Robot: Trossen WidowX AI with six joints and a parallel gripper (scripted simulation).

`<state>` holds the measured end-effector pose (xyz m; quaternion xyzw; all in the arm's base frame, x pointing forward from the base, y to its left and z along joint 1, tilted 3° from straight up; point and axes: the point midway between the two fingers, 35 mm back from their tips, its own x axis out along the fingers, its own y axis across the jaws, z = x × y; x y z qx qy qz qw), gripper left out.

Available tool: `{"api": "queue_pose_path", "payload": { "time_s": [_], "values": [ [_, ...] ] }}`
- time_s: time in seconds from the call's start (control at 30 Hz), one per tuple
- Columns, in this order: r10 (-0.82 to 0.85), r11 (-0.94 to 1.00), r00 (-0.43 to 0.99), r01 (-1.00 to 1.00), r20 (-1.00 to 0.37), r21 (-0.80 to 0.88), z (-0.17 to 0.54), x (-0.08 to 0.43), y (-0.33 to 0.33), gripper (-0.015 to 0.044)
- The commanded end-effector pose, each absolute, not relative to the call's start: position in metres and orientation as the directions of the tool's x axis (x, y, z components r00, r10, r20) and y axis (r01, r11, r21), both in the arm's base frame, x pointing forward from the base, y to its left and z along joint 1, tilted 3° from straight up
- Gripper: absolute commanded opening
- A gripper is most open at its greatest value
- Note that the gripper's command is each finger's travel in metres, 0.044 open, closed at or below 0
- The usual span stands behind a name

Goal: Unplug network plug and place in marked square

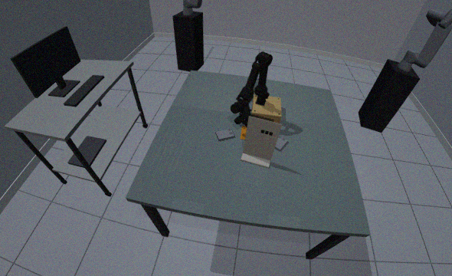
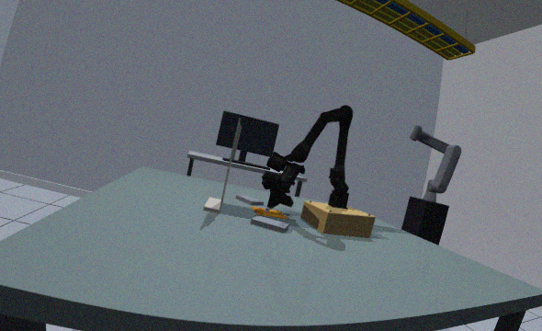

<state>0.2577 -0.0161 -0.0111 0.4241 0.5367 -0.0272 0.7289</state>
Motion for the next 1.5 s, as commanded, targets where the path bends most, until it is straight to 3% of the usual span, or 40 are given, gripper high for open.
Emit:
{"api": "queue_pose_path", "payload": {
  "time_s": [0.0, 0.17, 1.47],
  "values": [
    [0.415, 0.639, 0.422, 0.495, -0.806, 0.589, -0.011, 0.258, -0.016, 0.0026],
    [0.415, 0.639, 0.422, 0.495, -0.806, 0.589, -0.011, 0.258, -0.016, 0.0156],
    [0.418, 0.64, 0.421, 0.493, -0.805, 0.59, 0.028, 0.246, -0.028, 0.0156]
  ]
}}
